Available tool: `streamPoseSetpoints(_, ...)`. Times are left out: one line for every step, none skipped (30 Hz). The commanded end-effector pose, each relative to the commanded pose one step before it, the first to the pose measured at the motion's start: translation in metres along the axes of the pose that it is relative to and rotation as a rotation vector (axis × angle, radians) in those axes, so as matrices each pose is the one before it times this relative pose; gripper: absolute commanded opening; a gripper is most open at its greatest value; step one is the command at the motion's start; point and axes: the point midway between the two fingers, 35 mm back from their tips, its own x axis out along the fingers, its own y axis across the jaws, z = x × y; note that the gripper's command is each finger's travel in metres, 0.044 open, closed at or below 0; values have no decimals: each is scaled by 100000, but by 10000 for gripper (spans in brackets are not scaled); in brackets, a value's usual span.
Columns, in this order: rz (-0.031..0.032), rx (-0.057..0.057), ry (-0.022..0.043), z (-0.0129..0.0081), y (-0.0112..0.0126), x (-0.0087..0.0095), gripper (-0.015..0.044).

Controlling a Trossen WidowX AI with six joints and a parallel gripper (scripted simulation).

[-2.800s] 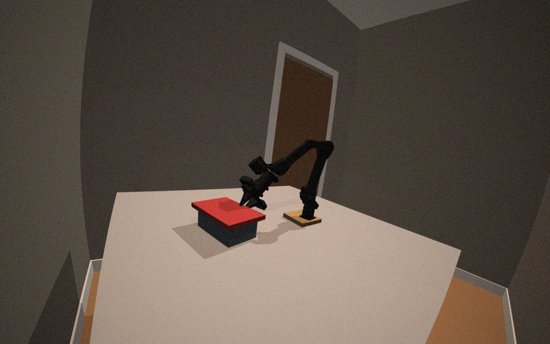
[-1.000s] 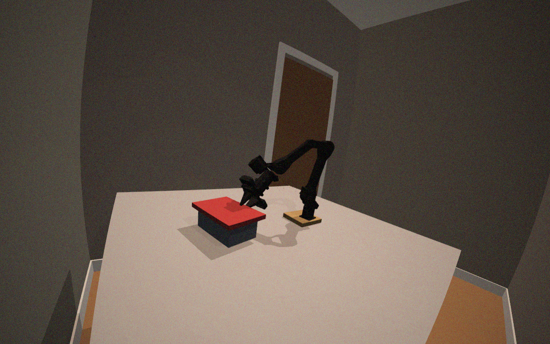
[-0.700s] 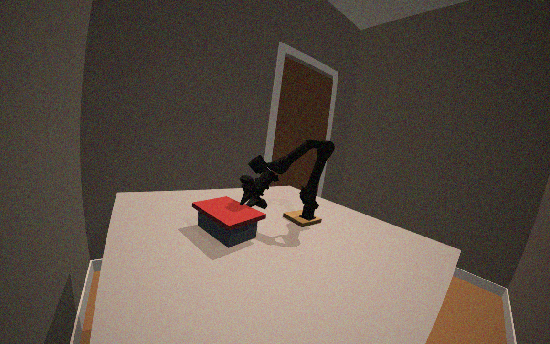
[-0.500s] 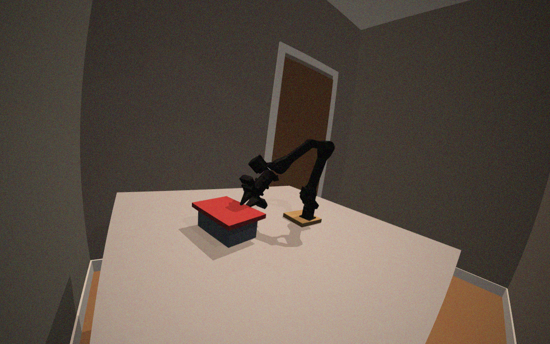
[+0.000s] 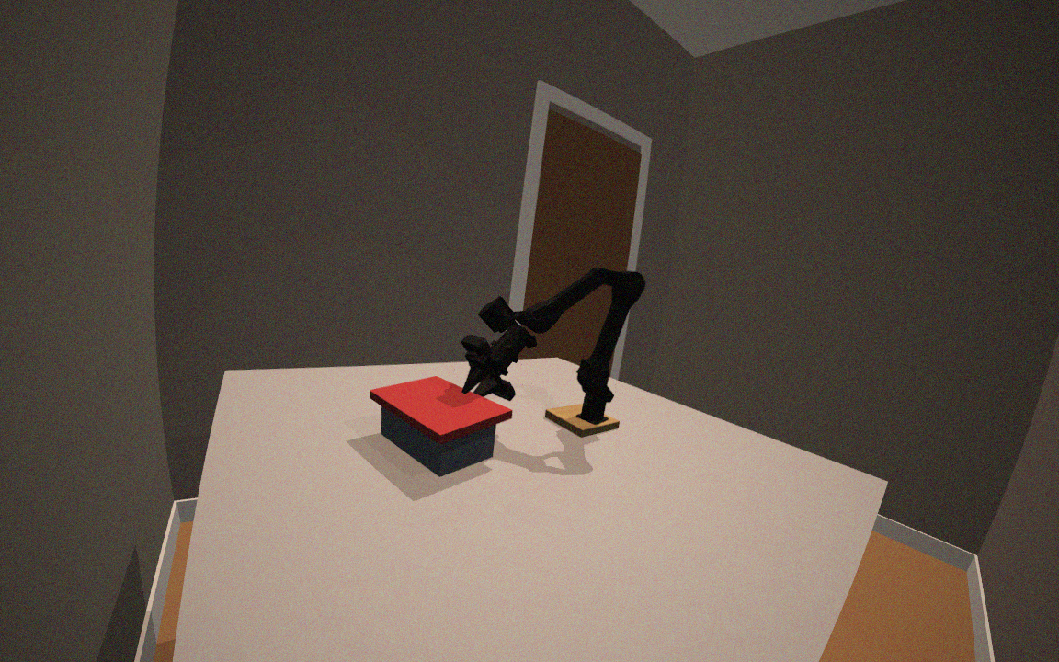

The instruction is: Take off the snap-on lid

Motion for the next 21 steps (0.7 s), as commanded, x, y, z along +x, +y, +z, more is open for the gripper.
streamPoseSetpoints(1214, -682, -446, -17, 454, -421, 0)
streamPoseSetpoints(0, 0, 0, -1, 15, -14, 0)
streamPoseSetpoints(0, 0, 0, -1, 15, -14, 0)
streamPoseSetpoints(0, 0, 0, -1, 15, -14, 0)
streamPoseSetpoints(0, 0, 0, -1, 15, -14, 0)
streamPoseSetpoints(0, 0, 0, -1, 15, -14, 0)
streamPoseSetpoints(0, 0, 0, -1, 15, -14, 0)
streamPoseSetpoints(0, 0, 0, -1, 15, -14, 0)
streamPoseSetpoints(0, 0, 0, -1, 15, -13, 0)
streamPoseSetpoints(0, 0, 0, -1, 15, -13, 0)
streamPoseSetpoints(0, 0, 0, 0, 15, -13, 0)
streamPoseSetpoints(0, 0, 0, 0, 15, -13, 0)
streamPoseSetpoints(0, 0, 0, 0, 15, -13, 0)
streamPoseSetpoints(0, 0, 0, 0, 15, -13, 0)
streamPoseSetpoints(0, 0, 0, 0, 15, -13, 0)
streamPoseSetpoints(0, 0, 0, 0, 15, -13, 0)
streamPoseSetpoints(0, 0, 0, 0, 15, -13, 0)
streamPoseSetpoints(0, 0, 0, 0, 15, -13, 0)
streamPoseSetpoints(0, 0, 0, 0, 15, -13, 0)
streamPoseSetpoints(0, 0, 0, 4, 16, -12, 0)
streamPoseSetpoints(0, 0, 0, 3, 17, -11, 0)
